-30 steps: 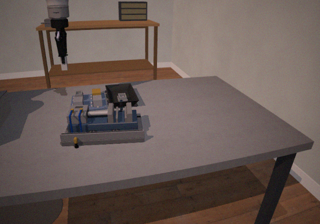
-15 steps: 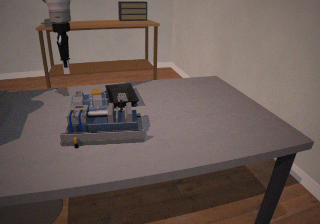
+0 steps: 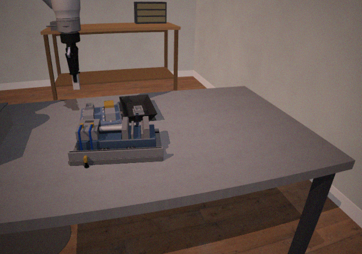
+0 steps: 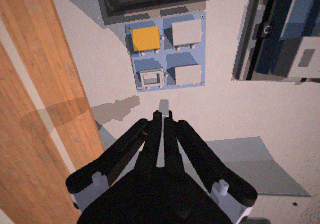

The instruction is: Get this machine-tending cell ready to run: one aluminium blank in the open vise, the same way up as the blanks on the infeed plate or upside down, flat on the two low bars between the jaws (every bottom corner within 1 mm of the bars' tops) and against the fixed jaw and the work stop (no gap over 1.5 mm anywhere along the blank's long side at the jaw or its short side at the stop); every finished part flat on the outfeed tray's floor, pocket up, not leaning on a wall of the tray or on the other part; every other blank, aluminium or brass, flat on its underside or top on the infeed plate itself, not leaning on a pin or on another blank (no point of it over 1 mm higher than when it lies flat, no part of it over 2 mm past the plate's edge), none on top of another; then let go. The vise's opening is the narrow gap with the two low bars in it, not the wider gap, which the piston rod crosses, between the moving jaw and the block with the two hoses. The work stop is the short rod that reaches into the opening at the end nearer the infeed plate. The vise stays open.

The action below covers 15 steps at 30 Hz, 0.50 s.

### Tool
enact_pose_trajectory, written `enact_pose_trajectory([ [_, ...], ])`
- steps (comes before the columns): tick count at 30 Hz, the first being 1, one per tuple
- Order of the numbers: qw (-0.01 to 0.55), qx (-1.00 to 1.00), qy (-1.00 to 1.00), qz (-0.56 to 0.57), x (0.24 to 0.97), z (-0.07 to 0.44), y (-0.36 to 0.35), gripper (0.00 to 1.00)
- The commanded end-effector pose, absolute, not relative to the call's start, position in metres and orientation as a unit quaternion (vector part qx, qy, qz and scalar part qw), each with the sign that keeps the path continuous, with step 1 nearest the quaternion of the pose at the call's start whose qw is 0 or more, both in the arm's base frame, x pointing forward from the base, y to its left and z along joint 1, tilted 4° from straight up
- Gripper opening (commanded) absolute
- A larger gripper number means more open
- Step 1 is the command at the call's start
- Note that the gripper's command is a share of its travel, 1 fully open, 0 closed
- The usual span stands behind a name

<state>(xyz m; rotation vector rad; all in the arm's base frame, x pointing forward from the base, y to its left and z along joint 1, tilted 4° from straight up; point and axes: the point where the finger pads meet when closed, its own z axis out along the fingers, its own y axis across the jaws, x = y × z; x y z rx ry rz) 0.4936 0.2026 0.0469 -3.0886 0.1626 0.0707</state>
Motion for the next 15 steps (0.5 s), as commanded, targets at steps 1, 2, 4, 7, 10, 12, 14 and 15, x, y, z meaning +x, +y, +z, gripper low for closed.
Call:
enact_pose_trajectory([
  [1, 0.023, -0.998, 0.051, 0.028, 0.4877, 0.0376, 0.2033, 0.00],
  [2, 0.023, -0.998, 0.051, 0.028, 0.4877, 0.0376, 0.2033, 0.00],
  [4, 0.023, -0.998, 0.051, 0.028, 0.4876, 0.0351, 0.2034, 0.00],
  [7, 0.023, -0.998, 0.051, 0.028, 0.4875, 0.0323, 0.2036, 0.00],
  [10, 0.023, -0.998, 0.051, 0.028, 0.4874, 0.0303, 0.2037, 0.00],
  [12, 0.023, -0.998, 0.051, 0.028, 0.4874, 0.0295, 0.2037, 0.00],
  [14, 0.023, -0.998, 0.051, 0.028, 0.4873, 0.0290, 0.2037, 0.00],
  [15, 0.023, -0.998, 0.051, 0.028, 0.4873, 0.0288, 0.2037, 0.00],
])
